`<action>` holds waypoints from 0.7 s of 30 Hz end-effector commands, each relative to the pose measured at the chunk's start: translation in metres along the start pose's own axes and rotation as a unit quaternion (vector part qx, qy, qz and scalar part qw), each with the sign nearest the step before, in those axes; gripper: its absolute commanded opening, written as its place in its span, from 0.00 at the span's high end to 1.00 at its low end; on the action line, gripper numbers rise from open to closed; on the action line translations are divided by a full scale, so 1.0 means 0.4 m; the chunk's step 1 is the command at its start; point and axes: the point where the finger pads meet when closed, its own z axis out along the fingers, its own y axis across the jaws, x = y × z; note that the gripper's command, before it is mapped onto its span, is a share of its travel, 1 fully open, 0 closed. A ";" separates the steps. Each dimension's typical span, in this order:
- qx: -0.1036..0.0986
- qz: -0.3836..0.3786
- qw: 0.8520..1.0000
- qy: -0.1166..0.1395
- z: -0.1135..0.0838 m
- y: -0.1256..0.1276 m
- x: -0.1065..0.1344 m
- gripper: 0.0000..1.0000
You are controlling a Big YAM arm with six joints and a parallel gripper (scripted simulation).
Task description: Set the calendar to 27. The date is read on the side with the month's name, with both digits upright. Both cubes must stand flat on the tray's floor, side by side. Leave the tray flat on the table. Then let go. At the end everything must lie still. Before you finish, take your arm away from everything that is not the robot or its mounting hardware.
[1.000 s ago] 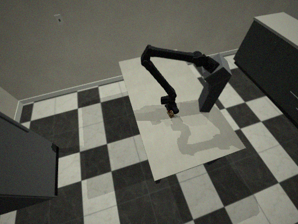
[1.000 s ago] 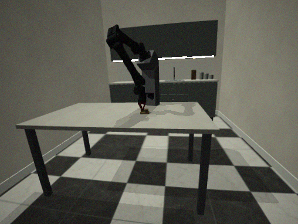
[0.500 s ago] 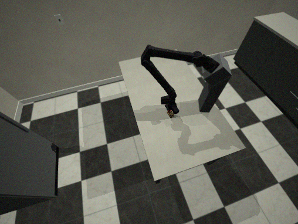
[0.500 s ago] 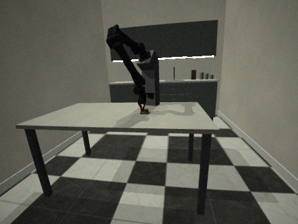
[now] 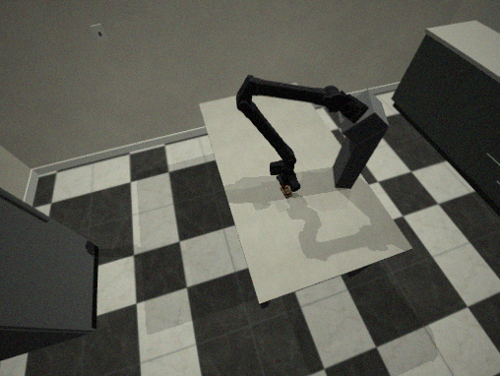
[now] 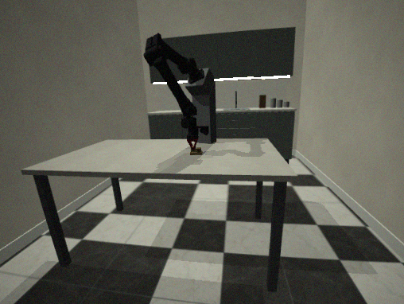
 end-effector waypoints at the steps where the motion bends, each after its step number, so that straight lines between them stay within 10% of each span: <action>1: -0.020 -0.008 1.000 -0.007 -0.010 0.065 -0.010 0.73; 21: -0.019 -0.008 1.000 -0.006 -0.009 0.069 -0.011 0.73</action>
